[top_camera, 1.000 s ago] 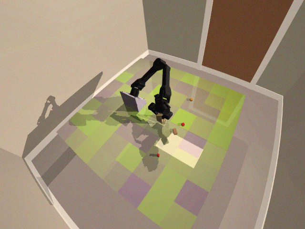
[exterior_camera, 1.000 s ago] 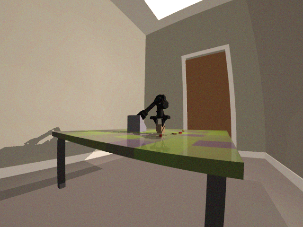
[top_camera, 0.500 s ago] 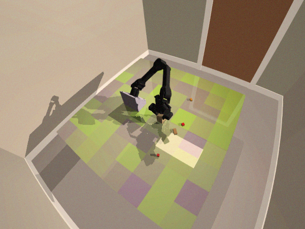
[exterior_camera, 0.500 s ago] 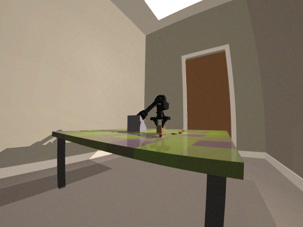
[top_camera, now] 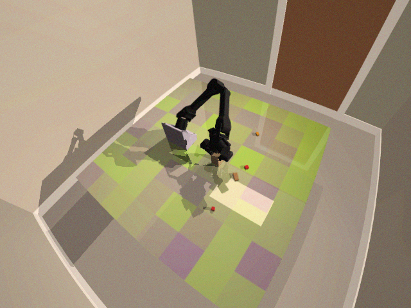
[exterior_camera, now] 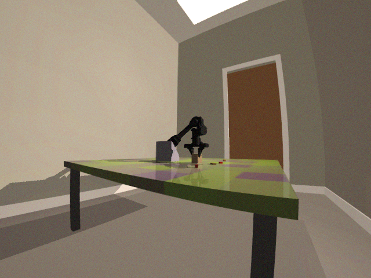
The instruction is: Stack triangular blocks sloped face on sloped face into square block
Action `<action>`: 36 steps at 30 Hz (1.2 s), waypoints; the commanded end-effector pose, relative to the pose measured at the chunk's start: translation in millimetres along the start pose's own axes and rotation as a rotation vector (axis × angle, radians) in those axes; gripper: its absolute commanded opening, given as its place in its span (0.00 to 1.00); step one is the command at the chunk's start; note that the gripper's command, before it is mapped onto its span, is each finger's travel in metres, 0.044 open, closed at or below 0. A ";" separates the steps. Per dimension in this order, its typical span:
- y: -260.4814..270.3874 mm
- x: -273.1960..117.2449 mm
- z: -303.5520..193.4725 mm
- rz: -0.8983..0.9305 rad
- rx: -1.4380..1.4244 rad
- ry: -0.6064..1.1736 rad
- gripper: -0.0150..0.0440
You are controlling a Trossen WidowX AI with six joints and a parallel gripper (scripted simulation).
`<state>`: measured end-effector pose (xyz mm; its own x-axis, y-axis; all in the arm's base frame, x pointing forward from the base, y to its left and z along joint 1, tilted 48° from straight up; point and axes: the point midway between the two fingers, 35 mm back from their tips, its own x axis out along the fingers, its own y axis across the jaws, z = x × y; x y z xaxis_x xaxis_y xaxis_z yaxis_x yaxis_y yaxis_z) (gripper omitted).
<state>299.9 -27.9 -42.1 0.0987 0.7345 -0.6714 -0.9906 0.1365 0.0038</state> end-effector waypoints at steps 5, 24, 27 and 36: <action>-0.5 0.3 1.0 -0.003 0.002 -0.005 0.25; -0.1 1.6 1.0 -0.001 0.001 -0.002 0.25; -0.3 1.6 1.5 -0.003 0.002 -0.003 0.25; 0.0 1.6 0.8 0.000 0.001 0.000 0.65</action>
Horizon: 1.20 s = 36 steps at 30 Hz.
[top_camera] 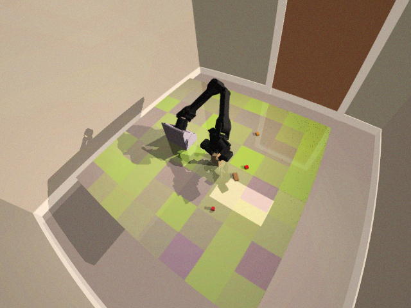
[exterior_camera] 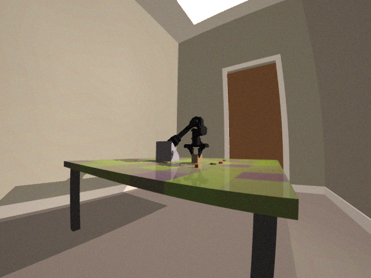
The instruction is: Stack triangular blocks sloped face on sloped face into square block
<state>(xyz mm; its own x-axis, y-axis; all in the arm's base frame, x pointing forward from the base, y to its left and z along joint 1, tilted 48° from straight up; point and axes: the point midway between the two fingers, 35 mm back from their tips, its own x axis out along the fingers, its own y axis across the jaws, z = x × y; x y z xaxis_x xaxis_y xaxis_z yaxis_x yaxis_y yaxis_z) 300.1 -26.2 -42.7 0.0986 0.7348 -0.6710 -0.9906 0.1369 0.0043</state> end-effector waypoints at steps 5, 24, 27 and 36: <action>0.0 0.0 0.0 0.000 0.000 0.000 0.88; -0.6 -107.8 -1.1 0.001 0.001 0.006 1.00; -0.1 -110.4 -0.8 0.001 0.001 0.005 1.00; -3.2 -104.2 -3.2 -0.019 0.007 0.007 1.00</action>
